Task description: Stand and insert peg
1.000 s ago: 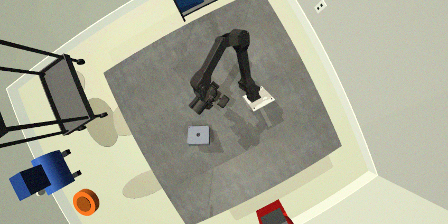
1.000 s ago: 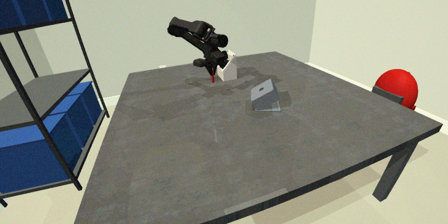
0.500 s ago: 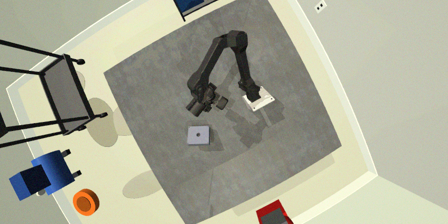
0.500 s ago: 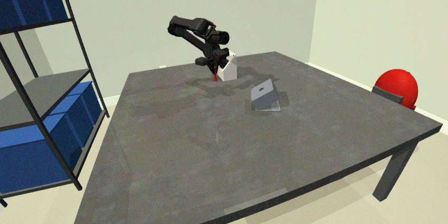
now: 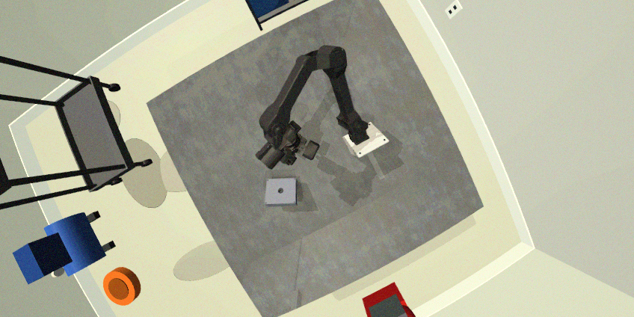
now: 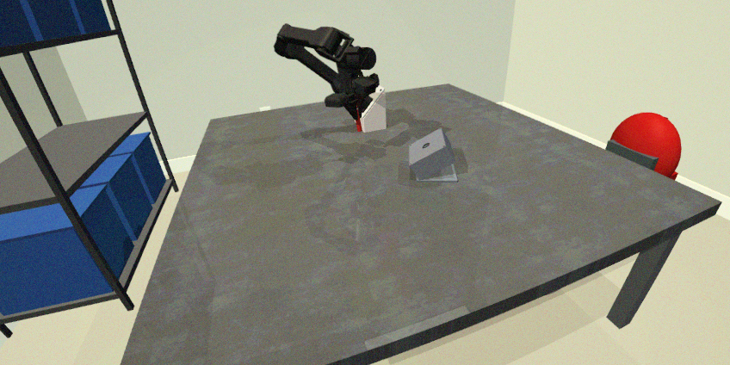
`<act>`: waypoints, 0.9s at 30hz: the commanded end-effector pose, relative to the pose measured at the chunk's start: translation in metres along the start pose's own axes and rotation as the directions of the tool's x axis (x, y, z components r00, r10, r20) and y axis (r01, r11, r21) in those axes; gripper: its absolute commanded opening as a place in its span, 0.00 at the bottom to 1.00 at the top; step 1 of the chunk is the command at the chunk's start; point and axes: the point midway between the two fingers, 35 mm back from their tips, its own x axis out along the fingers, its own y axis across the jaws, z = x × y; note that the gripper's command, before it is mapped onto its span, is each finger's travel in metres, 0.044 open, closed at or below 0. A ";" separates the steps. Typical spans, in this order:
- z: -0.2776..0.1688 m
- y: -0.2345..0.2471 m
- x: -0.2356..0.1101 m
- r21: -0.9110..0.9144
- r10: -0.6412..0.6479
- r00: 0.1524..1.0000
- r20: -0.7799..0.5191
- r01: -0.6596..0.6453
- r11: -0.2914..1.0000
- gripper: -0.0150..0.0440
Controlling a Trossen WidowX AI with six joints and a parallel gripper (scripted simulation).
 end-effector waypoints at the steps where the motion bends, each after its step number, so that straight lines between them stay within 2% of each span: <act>1: 0.011 -0.001 -0.003 -0.030 0.018 0.999 0.030 -0.017 0.999 0.25; 27: 0.065 -0.003 -0.015 -0.216 0.096 0.982 0.165 -0.059 0.975 0.25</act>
